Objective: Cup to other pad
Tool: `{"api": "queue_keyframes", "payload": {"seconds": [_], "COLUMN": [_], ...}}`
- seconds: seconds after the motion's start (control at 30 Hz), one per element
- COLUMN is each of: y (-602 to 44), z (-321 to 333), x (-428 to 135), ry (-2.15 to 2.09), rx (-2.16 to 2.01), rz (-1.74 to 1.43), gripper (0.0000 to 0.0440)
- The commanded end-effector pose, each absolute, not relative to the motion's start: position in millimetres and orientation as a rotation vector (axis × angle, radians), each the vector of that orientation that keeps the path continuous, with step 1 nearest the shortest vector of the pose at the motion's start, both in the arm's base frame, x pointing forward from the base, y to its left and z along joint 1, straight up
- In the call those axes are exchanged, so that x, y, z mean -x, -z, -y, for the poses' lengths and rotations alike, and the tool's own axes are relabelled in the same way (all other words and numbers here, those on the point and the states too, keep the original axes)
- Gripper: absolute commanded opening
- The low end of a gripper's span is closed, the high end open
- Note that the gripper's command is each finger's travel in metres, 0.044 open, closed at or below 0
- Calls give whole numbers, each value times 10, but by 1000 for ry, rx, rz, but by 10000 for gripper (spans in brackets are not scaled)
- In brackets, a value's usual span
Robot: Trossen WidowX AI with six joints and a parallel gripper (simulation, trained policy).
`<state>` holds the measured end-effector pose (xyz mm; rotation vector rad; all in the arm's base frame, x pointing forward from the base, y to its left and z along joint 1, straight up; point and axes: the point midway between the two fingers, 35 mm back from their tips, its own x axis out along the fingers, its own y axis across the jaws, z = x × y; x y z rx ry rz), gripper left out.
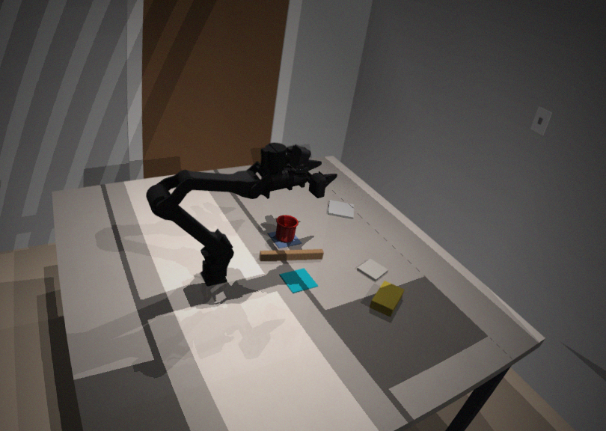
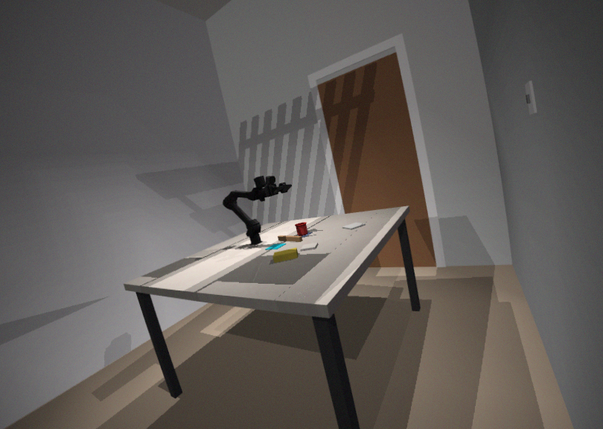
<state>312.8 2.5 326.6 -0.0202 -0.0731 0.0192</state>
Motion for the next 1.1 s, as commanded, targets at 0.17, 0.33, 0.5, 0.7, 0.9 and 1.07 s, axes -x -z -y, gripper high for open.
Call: {"api": "queue_keyframes", "payload": {"seconds": [0.17, 0.33, 0.5, 0.7, 0.9, 1.07], "y": [-3317, -3340, -3345, -3379, -3407, -3416], "z": [-48, -67, -93, -155, -231, -293], "x": [-3143, -3167, -3206, -3265, -3320, -3366], "ry": [-23, -25, -27, -41, -59, -69], "rx": [20, 9, -17, -68, -123, -170], "rz": [63, 38, -3, -51, -106, -157], "gripper": [243, 111, 20, 137, 155, 144]}}
